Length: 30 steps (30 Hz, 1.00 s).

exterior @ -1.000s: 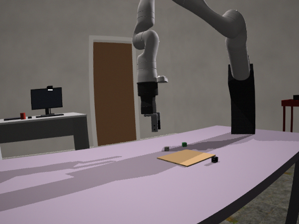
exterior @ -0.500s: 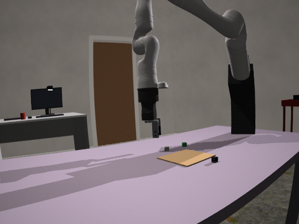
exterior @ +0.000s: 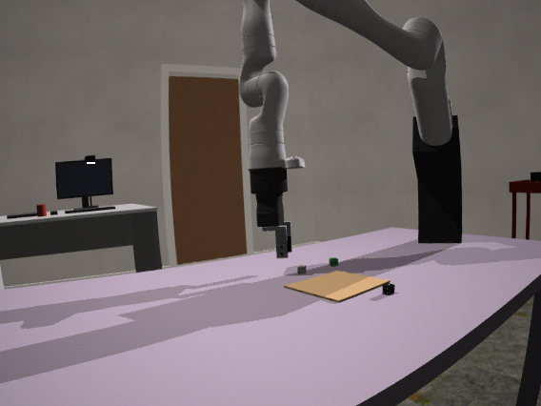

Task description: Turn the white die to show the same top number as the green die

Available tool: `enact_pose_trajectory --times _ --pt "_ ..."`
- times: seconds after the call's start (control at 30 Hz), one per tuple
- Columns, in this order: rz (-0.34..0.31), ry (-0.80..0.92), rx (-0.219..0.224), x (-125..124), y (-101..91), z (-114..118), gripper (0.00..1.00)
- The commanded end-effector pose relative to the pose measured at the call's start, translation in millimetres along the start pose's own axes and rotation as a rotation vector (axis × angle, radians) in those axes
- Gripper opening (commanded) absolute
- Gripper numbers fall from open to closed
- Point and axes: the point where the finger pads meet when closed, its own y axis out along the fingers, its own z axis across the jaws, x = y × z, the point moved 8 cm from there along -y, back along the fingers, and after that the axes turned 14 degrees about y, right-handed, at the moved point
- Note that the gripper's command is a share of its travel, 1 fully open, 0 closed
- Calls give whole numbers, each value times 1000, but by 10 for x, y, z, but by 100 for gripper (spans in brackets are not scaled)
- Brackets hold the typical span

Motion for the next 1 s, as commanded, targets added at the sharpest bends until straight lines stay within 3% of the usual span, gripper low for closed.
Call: enact_pose_trajectory --times 0.0,0.97 --pt "-2 3 2 8 40 29 100" --pt "-2 3 2 10 95 26 100"
